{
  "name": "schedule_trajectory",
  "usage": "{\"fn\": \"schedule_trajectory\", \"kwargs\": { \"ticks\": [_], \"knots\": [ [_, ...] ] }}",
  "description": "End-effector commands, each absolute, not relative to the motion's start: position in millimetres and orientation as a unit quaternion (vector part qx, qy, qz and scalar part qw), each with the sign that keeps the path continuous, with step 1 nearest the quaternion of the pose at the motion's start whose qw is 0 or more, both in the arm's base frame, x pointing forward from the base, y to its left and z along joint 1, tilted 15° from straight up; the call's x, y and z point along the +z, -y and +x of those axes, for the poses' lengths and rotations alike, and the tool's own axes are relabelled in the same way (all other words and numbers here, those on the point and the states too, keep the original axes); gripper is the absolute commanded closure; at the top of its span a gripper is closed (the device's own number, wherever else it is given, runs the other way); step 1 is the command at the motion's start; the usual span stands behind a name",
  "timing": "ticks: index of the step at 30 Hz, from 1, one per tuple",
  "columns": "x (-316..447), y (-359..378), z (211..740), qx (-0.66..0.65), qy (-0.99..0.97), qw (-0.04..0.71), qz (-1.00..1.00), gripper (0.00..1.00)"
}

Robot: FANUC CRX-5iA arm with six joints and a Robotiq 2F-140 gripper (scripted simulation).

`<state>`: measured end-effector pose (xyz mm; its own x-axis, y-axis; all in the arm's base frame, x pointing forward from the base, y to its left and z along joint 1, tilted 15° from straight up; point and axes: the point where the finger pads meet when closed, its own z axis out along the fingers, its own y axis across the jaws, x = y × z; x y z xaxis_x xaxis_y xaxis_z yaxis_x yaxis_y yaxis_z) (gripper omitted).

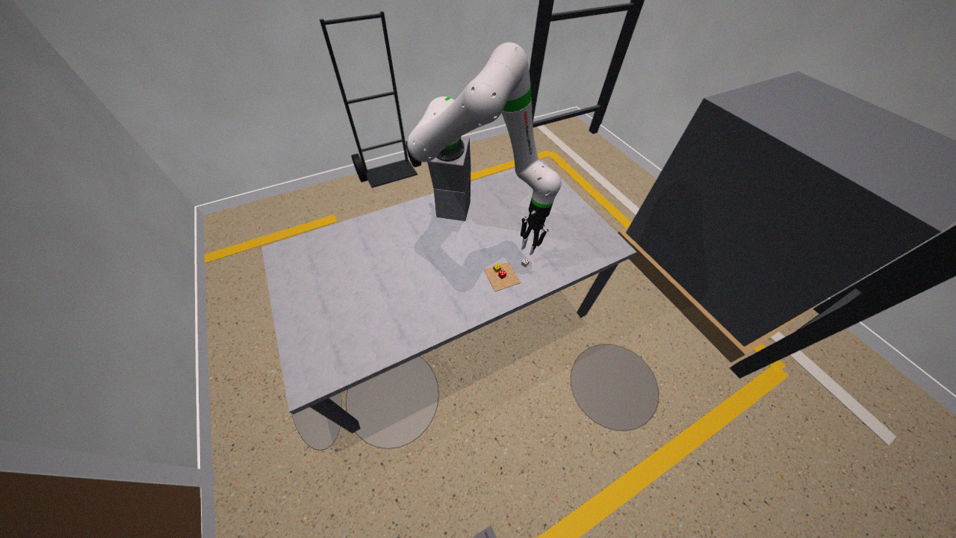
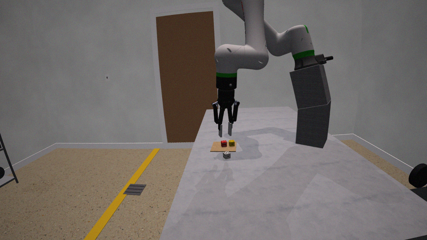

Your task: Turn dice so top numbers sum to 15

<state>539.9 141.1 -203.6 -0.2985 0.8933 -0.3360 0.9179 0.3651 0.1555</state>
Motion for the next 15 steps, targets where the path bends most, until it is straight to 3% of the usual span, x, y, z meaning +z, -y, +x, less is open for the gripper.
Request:
{"fn": "schedule_trajectory", "kwargs": {
  "ticks": [1,7,8,15],
  "knots": [
    [-203.3,-134.7,538.5,-0.015,-0.812,0.140,0.566,0.72],
    [-202.0,-134.1,538.8,-0.005,-0.814,0.129,0.566,0.72],
    [-202.0,-134.1,538.8,-0.005,-0.814,0.129,0.566,0.00],
    [-202.0,-134.1,538.8,-0.005,-0.814,0.129,0.566,0.00]
  ]
}}
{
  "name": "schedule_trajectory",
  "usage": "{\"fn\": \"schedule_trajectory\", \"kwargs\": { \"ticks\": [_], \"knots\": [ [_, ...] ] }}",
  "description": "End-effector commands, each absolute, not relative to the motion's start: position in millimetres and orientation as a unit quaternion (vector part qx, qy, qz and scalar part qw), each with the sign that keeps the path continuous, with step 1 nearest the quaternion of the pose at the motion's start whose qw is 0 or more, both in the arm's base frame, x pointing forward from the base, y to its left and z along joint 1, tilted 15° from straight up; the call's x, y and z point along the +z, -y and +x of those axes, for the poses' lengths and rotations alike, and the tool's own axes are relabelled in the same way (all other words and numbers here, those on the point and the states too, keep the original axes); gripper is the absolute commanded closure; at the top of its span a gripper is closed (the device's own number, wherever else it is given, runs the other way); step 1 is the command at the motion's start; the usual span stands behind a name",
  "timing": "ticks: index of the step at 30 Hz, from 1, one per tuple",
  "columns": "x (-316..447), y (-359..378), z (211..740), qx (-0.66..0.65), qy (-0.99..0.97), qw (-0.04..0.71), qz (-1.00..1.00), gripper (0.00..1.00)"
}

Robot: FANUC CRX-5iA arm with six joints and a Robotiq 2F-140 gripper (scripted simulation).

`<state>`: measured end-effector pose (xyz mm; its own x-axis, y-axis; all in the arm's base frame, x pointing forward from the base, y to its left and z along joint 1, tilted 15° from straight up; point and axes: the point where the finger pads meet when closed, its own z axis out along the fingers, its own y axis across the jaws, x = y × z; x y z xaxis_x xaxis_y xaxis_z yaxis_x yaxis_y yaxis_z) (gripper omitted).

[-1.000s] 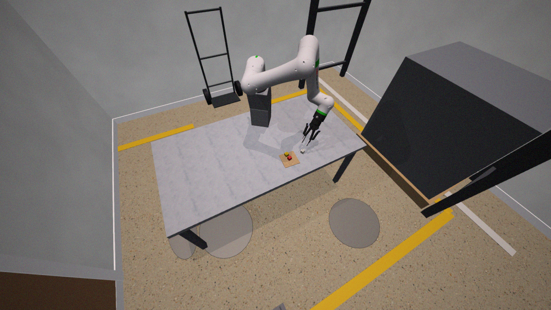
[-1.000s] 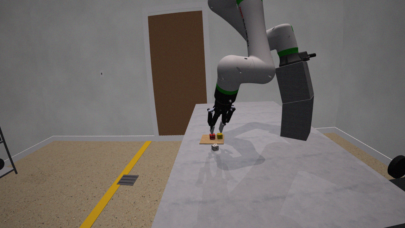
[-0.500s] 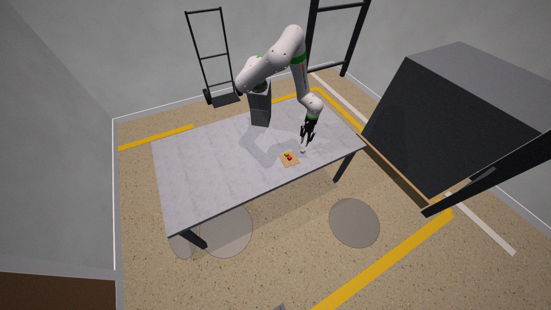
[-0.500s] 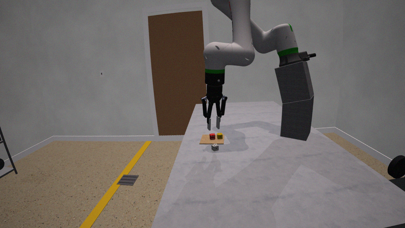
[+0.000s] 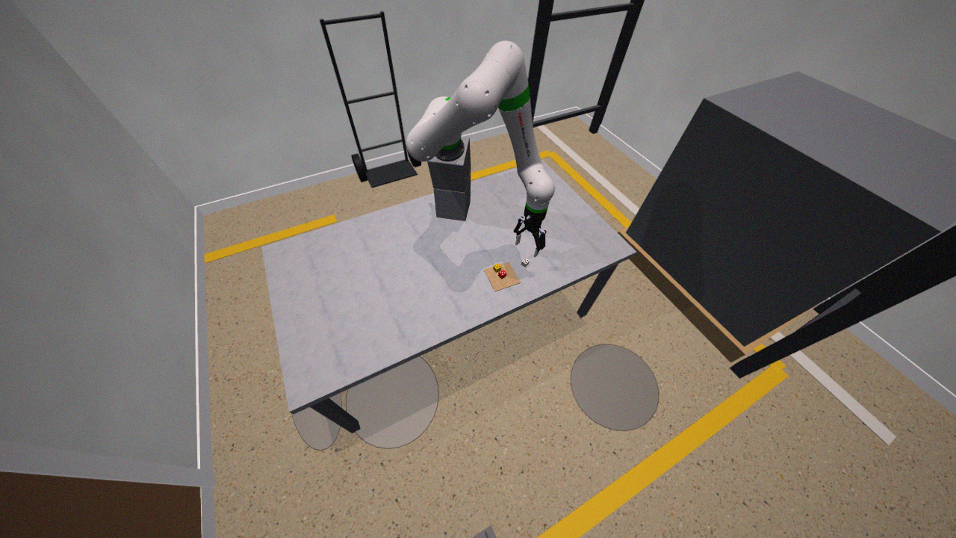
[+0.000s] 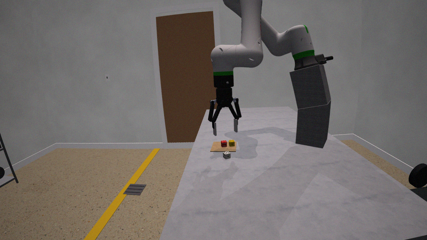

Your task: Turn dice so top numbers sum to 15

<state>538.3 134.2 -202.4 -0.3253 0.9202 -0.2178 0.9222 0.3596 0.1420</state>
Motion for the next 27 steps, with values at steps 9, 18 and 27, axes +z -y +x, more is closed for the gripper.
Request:
{"fn": "schedule_trajectory", "kwargs": {
  "ticks": [9,18,27],
  "knots": [
    [-204,-135,539,-0.013,-0.848,0.129,0.514,0.00],
    [-211,-136,541,-0.039,-0.932,0.125,0.339,0.00],
    [-217,-138,541,-0.057,-0.973,0.117,0.190,0.00]
  ]
}}
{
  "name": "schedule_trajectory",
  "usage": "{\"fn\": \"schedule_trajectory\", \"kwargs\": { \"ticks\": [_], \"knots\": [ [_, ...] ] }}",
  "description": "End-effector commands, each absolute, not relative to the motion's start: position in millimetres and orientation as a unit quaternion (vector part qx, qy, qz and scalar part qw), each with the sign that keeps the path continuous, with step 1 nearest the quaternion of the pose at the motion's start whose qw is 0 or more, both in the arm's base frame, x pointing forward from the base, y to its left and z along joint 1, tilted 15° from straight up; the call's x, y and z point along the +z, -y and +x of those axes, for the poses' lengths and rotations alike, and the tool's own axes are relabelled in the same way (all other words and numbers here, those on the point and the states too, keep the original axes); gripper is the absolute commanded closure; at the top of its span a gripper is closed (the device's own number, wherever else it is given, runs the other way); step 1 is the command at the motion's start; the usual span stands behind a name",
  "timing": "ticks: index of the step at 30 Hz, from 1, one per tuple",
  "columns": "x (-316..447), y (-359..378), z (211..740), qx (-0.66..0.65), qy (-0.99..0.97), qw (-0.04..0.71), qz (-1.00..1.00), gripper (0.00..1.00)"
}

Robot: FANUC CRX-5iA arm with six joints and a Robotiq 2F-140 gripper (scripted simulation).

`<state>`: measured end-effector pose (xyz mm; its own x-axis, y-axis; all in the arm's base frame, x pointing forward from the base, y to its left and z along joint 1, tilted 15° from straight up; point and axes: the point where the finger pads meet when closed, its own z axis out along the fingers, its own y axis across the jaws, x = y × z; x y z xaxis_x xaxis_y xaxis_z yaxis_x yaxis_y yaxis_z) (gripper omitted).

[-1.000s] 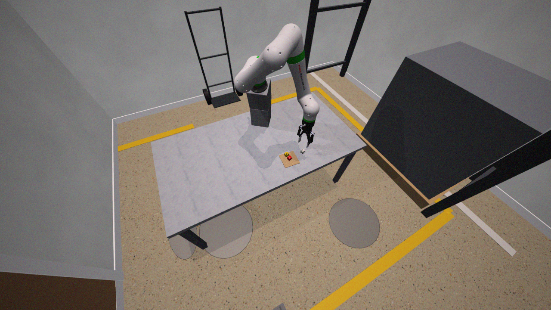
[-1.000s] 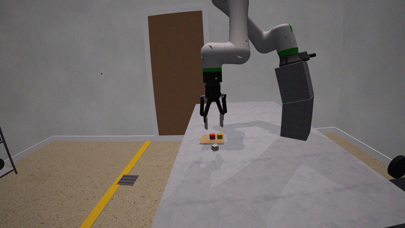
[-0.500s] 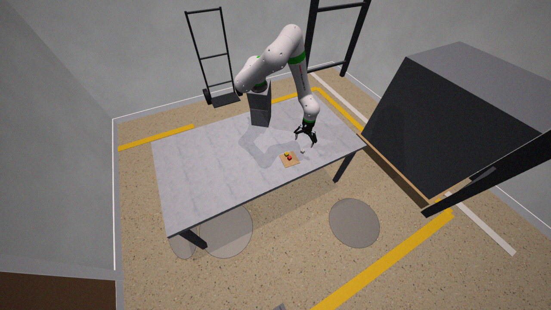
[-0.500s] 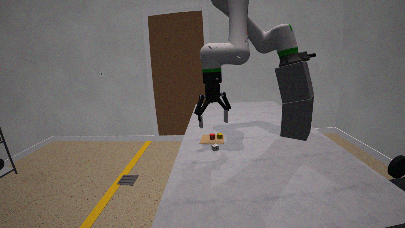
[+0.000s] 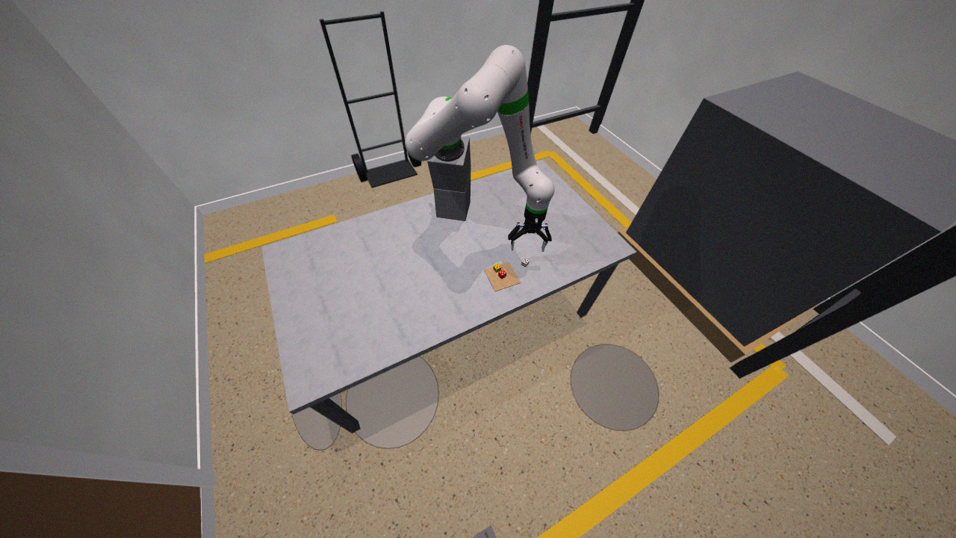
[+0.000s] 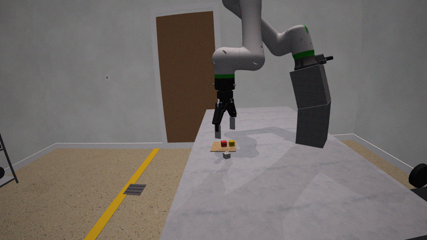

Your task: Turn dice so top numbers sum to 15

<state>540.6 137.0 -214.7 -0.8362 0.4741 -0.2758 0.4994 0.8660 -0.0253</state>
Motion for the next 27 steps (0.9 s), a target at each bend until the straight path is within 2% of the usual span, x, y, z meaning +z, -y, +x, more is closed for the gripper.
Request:
{"fn": "schedule_trajectory", "kwargs": {
  "ticks": [1,20,27],
  "knots": [
    [-218,-138,541,-0.060,-0.976,0.116,0.172,0.00],
    [-230,-141,542,-0.094,-0.978,0.089,-0.162,0.00],
    [-232,-142,542,-0.098,-0.970,0.085,-0.205,0.00]
  ]
}}
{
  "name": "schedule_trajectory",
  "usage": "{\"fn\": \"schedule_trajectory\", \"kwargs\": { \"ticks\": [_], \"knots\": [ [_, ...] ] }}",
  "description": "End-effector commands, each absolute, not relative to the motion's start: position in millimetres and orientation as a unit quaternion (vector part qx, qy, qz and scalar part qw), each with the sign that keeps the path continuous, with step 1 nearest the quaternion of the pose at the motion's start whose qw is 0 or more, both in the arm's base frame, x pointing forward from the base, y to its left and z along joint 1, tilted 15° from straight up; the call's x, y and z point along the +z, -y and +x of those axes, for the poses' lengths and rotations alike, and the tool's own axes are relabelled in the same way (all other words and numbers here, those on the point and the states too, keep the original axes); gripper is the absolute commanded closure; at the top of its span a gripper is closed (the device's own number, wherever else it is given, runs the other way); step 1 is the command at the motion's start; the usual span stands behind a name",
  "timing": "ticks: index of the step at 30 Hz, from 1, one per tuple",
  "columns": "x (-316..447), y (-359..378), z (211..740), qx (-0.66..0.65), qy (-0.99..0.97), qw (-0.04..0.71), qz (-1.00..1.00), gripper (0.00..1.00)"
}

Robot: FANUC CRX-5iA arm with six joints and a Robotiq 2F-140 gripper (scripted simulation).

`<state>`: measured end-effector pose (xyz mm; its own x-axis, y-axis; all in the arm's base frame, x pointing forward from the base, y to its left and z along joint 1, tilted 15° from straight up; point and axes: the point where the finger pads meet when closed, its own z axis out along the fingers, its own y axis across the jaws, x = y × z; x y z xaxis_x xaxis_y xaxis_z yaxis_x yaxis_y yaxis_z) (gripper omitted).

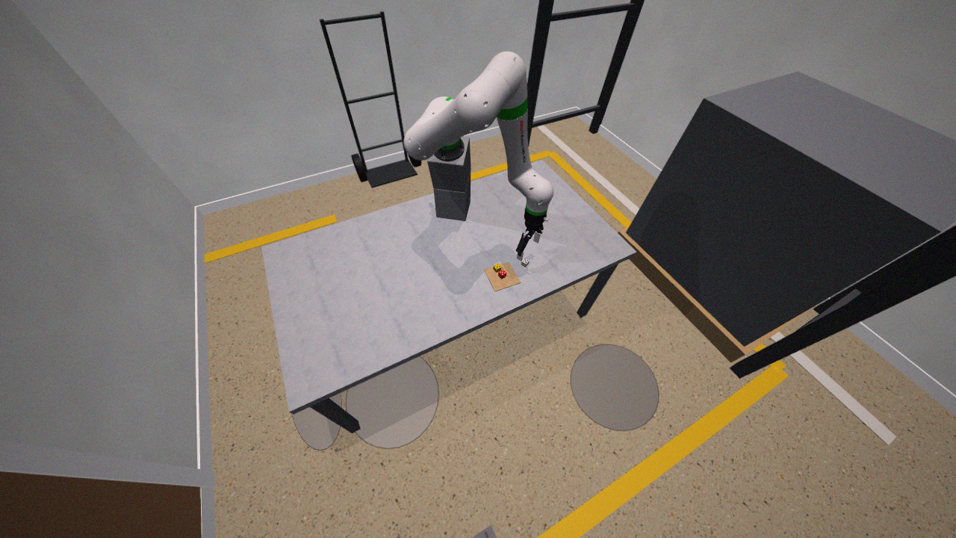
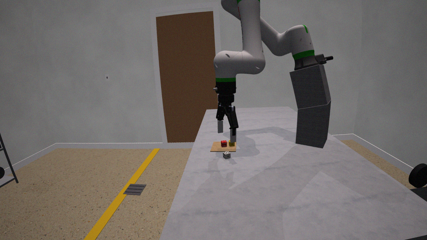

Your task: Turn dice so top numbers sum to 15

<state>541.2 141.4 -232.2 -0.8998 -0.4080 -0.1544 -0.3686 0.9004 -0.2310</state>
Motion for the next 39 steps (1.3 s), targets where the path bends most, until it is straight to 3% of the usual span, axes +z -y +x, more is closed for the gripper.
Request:
{"fn": "schedule_trajectory", "kwargs": {
  "ticks": [1,2,39],
  "knots": [
    [-232.0,-141.6,541.8,-0.098,-0.970,0.085,-0.205,0.00],
    [-232.0,-141.6,541.8,-0.098,-0.970,0.085,-0.205,0.72],
    [-232.2,-141.6,541.8,-0.098,-0.970,0.085,-0.205,0.72]
  ]
}}
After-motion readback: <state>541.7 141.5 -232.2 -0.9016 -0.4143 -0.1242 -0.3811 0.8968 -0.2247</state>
